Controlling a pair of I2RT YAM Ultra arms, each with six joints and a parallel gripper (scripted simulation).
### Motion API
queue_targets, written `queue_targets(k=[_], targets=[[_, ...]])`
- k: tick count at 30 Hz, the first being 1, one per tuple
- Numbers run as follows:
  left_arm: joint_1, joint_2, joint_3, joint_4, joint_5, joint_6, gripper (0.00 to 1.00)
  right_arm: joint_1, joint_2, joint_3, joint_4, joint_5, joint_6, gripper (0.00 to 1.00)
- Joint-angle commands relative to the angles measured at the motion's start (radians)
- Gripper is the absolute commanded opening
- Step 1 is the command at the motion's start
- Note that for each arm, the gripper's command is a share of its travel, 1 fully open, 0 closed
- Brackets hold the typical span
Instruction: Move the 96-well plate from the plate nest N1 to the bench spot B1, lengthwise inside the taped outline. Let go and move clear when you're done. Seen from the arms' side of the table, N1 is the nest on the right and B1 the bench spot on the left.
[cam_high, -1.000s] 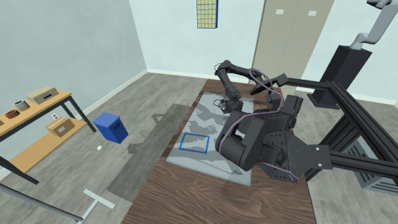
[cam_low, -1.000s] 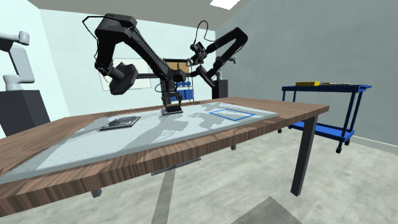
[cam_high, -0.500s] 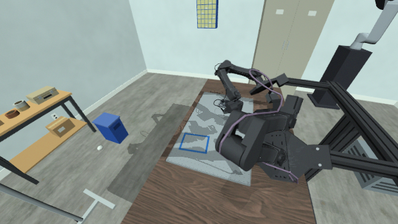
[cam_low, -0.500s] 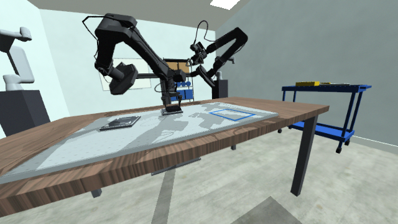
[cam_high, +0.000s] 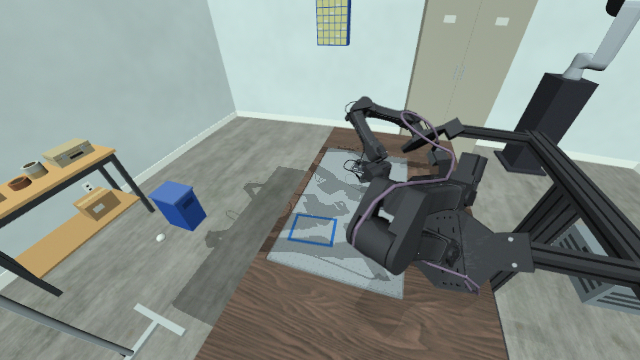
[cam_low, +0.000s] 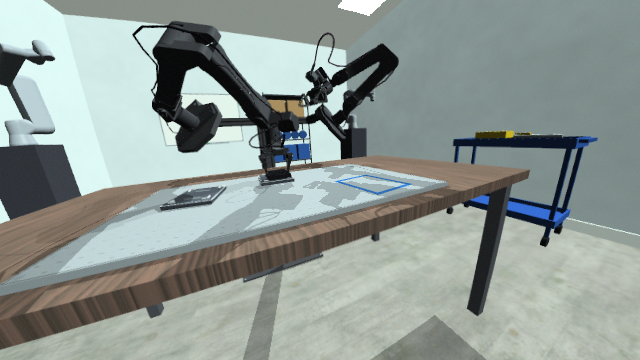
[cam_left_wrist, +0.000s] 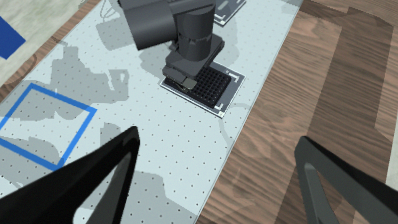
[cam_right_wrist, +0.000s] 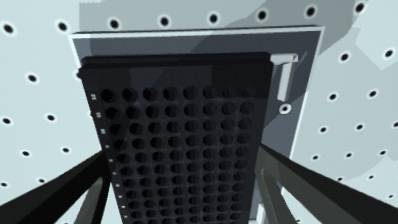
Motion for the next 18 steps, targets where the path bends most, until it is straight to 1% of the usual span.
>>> queue_targets(k=[1,18], targets=[[-0.008,0.012,0.029,-0.010,-0.004,-0.006,1.00,0.025,0.004,-0.024,-0.071,0.028,0.035,0.78],[-0.008,0.012,0.029,-0.010,-0.004,-0.006,1.00,0.049,-0.003,-0.040,-0.106,0.030,0.071,0.78]])
